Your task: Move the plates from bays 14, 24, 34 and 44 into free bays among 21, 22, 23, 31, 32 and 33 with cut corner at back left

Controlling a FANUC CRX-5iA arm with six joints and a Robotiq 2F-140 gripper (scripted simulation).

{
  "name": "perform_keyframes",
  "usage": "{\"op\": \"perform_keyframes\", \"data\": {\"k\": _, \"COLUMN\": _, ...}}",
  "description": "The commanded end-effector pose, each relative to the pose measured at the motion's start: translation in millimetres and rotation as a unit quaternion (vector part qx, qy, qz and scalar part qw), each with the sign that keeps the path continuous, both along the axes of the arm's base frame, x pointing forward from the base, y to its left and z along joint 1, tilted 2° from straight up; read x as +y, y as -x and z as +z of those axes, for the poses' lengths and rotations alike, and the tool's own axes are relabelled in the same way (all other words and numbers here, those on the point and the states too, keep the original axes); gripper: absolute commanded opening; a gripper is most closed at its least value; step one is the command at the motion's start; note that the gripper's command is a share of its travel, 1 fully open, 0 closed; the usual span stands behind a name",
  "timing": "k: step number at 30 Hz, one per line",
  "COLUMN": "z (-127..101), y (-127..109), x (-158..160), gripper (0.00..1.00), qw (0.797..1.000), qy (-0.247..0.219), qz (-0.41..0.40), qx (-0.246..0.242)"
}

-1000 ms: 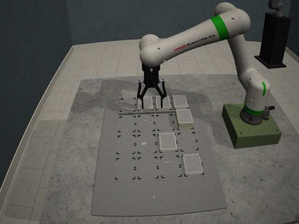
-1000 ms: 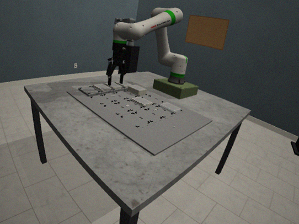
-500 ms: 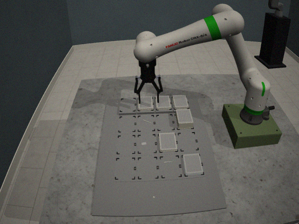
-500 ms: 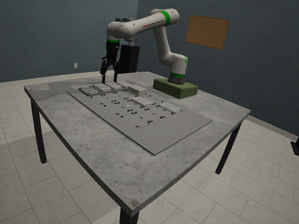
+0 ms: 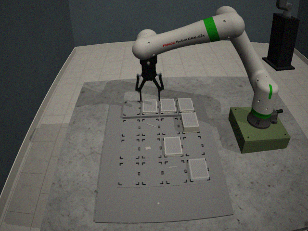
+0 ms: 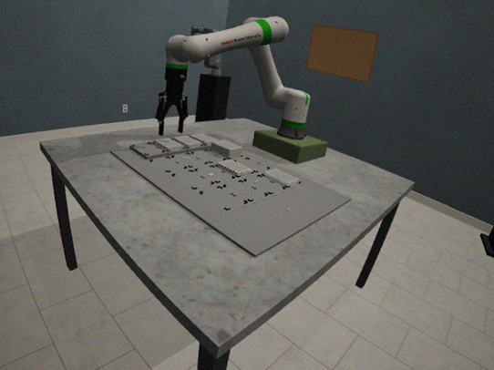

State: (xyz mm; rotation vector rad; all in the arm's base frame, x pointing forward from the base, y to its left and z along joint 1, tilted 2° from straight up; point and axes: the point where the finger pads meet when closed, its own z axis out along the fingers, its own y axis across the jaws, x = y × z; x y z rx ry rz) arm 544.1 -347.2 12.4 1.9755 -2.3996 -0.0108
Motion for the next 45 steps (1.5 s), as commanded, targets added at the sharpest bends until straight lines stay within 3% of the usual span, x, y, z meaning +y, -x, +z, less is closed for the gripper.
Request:
{"op": "perform_keyframes", "data": {"k": 1, "z": 2, "y": -2, "x": -9, "gripper": 0.7, "qw": 1.0, "qy": 0.0, "qz": 0.0, "qx": -0.001}}
{"op": "perform_keyframes", "data": {"k": 45, "z": -32, "y": -1, "x": -10, "gripper": 0.7, "qw": 1.0, "qy": 0.0, "qz": 0.0, "qx": -0.001}}
